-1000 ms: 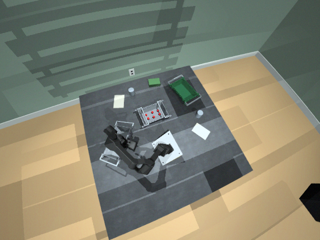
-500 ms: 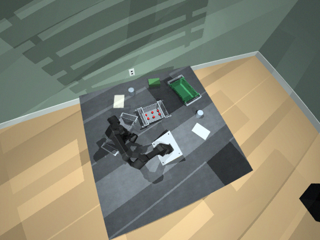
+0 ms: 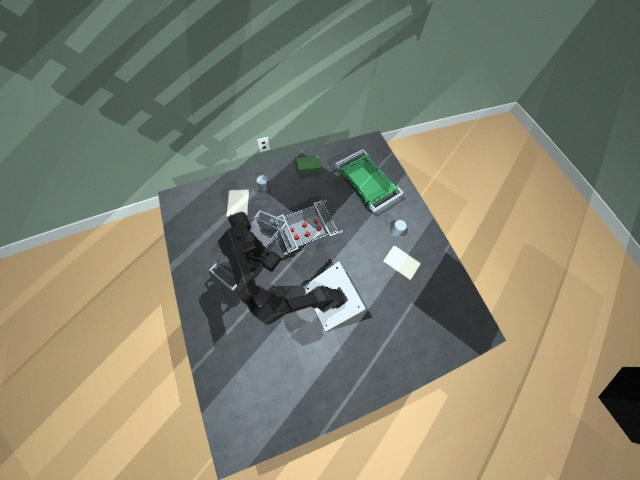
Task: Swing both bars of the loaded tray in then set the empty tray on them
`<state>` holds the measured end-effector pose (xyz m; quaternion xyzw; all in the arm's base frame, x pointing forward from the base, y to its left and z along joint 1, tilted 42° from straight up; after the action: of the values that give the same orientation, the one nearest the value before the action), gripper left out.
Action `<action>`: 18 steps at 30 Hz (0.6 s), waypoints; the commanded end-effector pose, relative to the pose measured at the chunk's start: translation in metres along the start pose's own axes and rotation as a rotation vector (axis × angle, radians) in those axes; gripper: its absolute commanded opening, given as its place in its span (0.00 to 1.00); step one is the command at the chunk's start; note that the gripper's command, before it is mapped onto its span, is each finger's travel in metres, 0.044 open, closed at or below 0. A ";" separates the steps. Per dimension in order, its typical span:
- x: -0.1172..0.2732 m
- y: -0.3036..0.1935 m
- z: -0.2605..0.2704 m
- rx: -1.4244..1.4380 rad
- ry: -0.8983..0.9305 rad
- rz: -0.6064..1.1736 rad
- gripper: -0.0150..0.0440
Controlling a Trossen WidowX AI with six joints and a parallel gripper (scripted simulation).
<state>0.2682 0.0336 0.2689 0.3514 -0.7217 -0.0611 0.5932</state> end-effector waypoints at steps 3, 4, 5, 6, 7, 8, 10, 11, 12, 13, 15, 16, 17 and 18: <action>0.005 -0.028 -0.004 -0.056 -0.016 0.014 0.25; 0.004 -0.033 -0.004 -0.067 -0.015 0.014 0.25; 0.004 -0.038 -0.004 -0.077 -0.015 0.013 0.25; 0.004 -0.042 -0.004 -0.088 -0.014 0.012 0.25; 0.004 -0.047 -0.004 -0.099 -0.014 0.012 0.25; 0.004 -0.052 -0.004 -0.109 -0.013 0.011 0.25; 0.004 -0.062 -0.004 -0.130 -0.013 0.009 0.25; 0.003 -0.067 -0.004 -0.141 -0.013 0.008 0.25; 0.003 -0.072 -0.003 -0.152 -0.012 0.006 0.25; 0.003 -0.077 -0.003 -0.162 -0.012 0.005 0.25; 0.003 -0.086 -0.001 -0.183 -0.012 0.002 0.25; 0.003 -0.091 -0.001 -0.194 -0.012 0.001 0.25; 0.003 -0.096 0.000 -0.204 -0.012 -0.001 0.25; 0.002 -0.101 0.001 -0.215 -0.012 -0.002 0.25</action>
<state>0.3062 -0.0283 0.2227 0.2991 -0.7074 -0.1327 0.6265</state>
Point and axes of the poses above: the point midway between the two fingers, 35 mm back from their tips, its own x axis back along the fingers, its own z axis across the jaws, y = z × x, the point moved 6 cm from there along x, back along the fingers, and after that the axes turned 1 degree about x, right-handed, at the moved point
